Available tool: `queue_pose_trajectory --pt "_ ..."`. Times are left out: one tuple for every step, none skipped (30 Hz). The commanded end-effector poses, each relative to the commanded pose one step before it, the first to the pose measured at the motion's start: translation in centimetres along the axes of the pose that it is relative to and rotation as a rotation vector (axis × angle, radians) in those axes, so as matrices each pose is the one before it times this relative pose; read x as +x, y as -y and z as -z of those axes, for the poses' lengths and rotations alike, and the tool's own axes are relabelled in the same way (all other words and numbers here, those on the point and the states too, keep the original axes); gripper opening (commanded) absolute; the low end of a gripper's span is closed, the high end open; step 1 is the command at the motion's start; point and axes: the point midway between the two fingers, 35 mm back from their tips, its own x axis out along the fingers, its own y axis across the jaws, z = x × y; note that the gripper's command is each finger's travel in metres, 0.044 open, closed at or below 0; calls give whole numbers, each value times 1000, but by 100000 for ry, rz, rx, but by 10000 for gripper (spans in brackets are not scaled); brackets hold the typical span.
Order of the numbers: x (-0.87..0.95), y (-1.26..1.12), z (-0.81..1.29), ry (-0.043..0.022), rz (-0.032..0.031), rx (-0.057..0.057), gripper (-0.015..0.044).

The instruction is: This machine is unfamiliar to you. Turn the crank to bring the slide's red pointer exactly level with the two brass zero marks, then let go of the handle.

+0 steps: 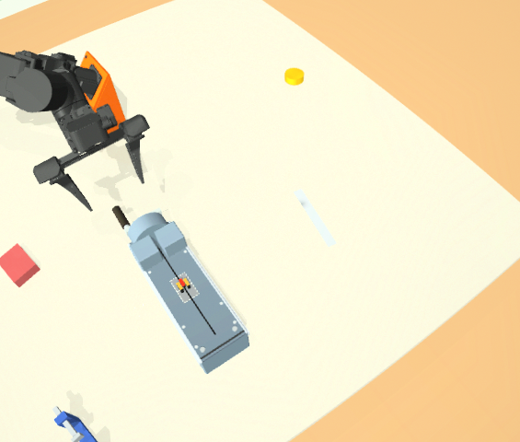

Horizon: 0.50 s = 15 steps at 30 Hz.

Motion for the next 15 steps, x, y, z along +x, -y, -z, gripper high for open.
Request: queue_pose_trajectory --pt "1143 -297 -1399 -1170 1404 2321 440" --pt "342 -143 -373 -247 235 548 440" --pt "346 -153 -365 -245 236 548 440" --pt "350 -163 -357 -244 237 548 440" --pt "354 -172 -349 -243 238 548 440" --pt "358 -182 -340 -241 240 548 440" --pt "343 -171 -334 -254 277 661 440" --pt "337 -170 -326 -259 296 716 440" --pt "340 -179 -318 -256 298 716 440" --pt "321 -166 -311 -265 333 820 440" --pt "324 -175 -303 -262 336 821 440" --pt "326 -183 -294 -259 338 821 440" --pt "328 -192 -285 -256 340 820 440" --pt "329 -199 -275 -253 342 819 440" --pt "267 -167 -216 -202 278 662 440"
